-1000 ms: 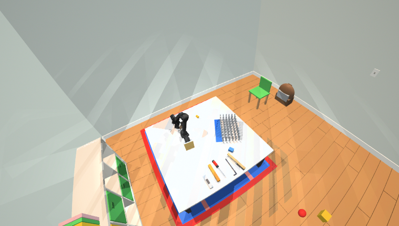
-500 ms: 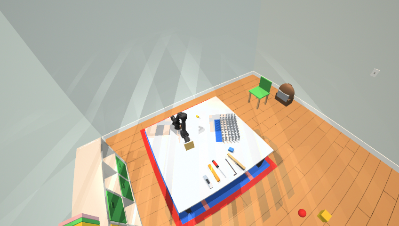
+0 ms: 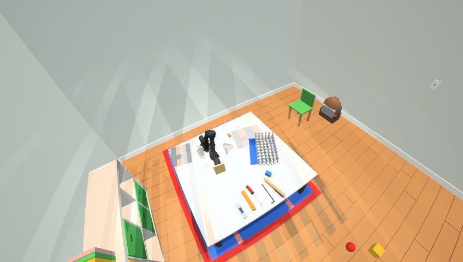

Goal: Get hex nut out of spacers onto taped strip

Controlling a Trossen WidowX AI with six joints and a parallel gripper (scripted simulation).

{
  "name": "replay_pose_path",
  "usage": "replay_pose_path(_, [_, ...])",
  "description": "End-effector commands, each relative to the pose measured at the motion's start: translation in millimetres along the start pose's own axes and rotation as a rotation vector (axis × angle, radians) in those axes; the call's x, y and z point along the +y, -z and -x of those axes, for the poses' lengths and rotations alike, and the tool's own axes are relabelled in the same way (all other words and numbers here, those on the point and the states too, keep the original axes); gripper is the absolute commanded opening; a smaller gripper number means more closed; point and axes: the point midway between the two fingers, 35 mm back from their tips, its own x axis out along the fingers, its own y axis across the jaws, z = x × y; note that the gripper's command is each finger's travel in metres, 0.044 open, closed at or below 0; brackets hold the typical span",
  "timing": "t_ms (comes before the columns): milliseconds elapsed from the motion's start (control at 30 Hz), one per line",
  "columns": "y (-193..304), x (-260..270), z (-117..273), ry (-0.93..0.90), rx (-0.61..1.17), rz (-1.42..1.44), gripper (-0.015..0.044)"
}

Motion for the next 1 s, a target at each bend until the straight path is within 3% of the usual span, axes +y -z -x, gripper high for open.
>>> replay_pose_path(0, [-6.4,3.4,-5.4,-0.003,-0.006,0.013,0.028])
replay_pose_path(67, [-7.0,3.6,-6.2,-0.003,-0.006,0.014,0.028])
replay_pose_path(167, [-7.0,3.6,-6.2,-0.003,-0.006,0.014,0.0201])
replay_pose_path(500, [-7.0,3.6,-6.2,-0.003,-0.006,0.014,0.0135])
replay_pose_path(667, [-0.4,-5.0,6.9,-0.009,-0.015,0.008,0.0003])
replay_pose_path(967, [21.4,-18.6,46.0,-0.02,-0.028,-0.001,0.0])
